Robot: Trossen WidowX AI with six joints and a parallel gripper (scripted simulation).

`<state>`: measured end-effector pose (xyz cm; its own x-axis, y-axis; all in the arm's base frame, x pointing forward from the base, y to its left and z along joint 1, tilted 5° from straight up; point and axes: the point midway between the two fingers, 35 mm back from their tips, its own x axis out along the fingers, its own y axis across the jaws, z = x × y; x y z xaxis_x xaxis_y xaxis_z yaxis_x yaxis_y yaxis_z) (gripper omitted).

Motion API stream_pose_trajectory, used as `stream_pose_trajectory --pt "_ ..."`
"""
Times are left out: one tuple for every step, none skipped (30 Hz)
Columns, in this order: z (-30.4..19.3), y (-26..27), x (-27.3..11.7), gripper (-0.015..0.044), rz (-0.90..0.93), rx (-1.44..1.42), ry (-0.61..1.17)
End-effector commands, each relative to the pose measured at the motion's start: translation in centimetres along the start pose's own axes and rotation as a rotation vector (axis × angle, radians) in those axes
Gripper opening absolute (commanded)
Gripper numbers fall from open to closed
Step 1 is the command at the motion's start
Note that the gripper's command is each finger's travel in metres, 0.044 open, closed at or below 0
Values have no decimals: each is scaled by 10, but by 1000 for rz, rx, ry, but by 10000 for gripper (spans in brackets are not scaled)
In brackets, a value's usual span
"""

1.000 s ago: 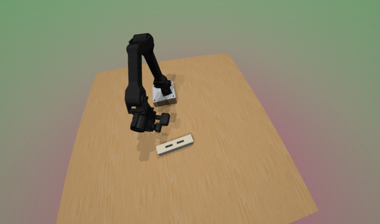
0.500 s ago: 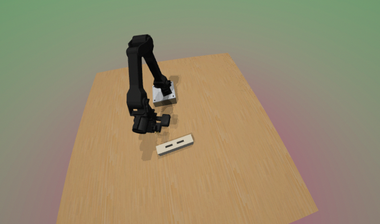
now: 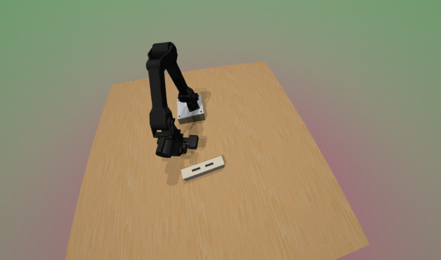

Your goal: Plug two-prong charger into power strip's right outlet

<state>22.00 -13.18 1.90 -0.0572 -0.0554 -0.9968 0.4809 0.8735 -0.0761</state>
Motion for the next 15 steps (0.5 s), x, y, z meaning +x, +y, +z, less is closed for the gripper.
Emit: stream_pose_trajectory --pt "-2 -1 9 440 -5 -6 9" --pt "-2 -1 10 440 -5 -6 9" --pt "-2 -1 12 440 -5 -6 9" --pt "-2 -1 14 440 -5 -6 9" --pt "-2 -1 15 440 -5 -6 9" --pt "-2 -1 17 440 -5 -6 9" --pt "-2 -1 19 440 -5 -6 9" --pt "-2 -1 20 440 -5 -6 9" --pt "-2 -1 22 440 -5 -6 9" --pt "-2 -1 23 440 -5 -6 9" --pt "-2 -1 25 440 -5 -6 9" --pt "-2 -1 27 440 -5 -6 9" --pt "-2 -1 28 440 -5 -6 9" --pt "-2 -1 30 440 -5 -6 9" --pt "-2 -1 31 440 -5 -6 9"
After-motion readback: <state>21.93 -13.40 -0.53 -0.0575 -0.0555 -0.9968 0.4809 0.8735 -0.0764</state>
